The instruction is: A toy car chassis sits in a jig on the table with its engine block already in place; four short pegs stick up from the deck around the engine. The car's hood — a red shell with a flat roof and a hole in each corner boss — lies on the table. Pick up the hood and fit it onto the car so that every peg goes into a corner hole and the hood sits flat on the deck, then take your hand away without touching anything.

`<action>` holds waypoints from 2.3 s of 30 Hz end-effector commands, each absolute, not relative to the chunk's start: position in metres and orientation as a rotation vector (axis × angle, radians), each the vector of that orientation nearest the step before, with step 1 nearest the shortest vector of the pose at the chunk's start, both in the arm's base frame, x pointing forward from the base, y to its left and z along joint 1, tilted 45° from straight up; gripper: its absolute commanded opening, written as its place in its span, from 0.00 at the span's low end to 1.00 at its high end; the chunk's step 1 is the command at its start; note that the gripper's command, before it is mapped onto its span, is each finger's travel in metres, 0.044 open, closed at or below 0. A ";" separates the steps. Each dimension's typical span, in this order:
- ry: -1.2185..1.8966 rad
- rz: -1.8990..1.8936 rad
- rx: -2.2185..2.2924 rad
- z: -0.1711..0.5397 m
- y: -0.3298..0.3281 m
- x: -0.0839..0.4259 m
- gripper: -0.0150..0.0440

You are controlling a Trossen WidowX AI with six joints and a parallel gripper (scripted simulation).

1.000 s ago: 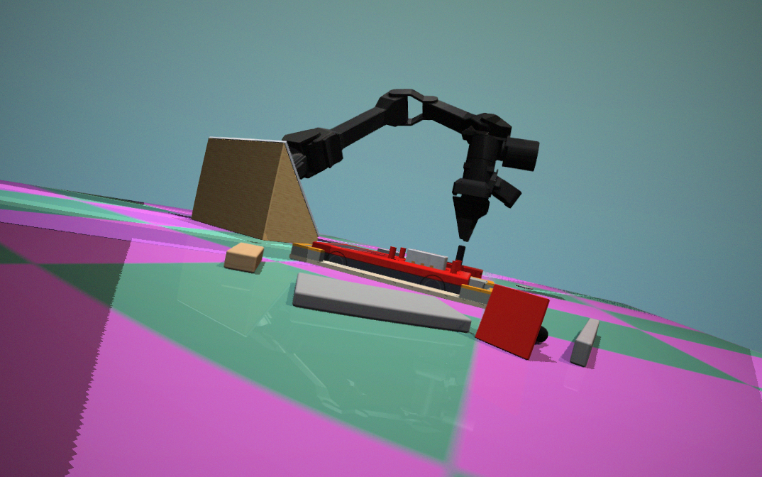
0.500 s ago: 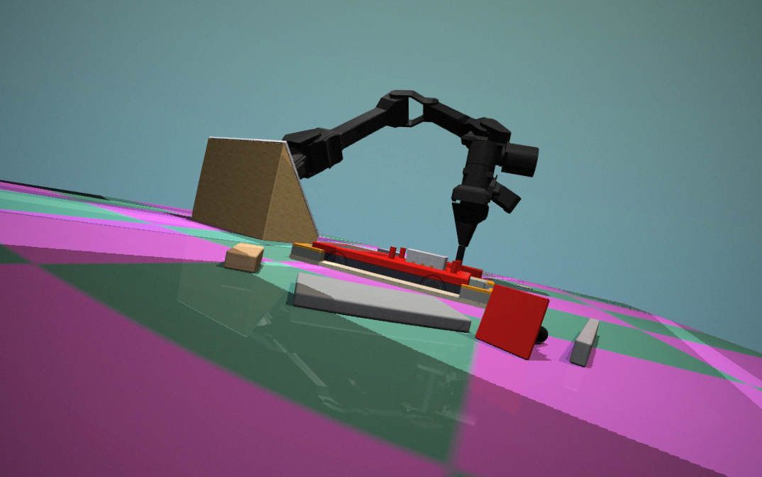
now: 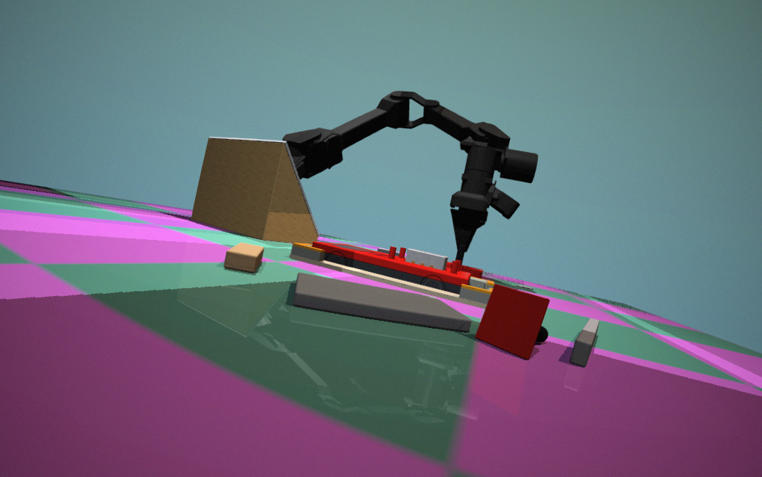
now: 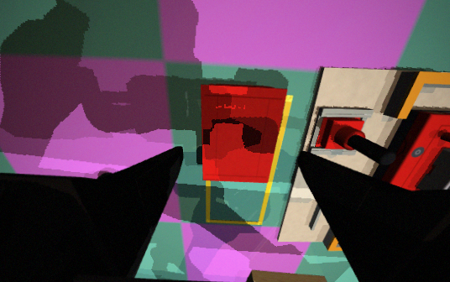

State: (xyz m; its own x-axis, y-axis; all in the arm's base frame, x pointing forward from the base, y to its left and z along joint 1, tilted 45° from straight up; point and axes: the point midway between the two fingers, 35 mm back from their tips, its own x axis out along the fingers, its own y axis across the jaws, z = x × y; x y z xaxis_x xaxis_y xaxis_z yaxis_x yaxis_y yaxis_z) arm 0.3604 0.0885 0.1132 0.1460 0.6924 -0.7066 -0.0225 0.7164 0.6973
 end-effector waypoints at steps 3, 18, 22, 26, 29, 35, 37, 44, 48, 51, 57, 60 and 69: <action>1.342 0.558 0.622 0.109 0.091 0.361 1.00; 1.341 0.559 0.623 0.101 0.099 0.362 1.00; 1.341 0.559 0.623 0.099 0.101 0.362 1.00; 1.341 0.559 0.624 0.097 0.103 0.362 1.00; 1.341 0.560 0.624 0.096 0.105 0.362 1.00; 1.341 0.560 0.624 0.094 0.106 0.363 1.00; 1.341 0.560 0.624 0.094 0.107 0.363 1.00; 1.341 0.560 0.624 0.091 0.109 0.363 1.00; 1.341 0.560 0.624 0.090 0.110 0.364 1.00; 1.341 0.560 0.624 0.089 0.111 0.364 1.00; 1.341 0.560 0.624 0.087 0.113 0.364 1.00; 1.341 0.560 0.624 0.086 0.114 0.364 1.00; 1.340 0.560 0.625 0.083 0.118 0.365 1.00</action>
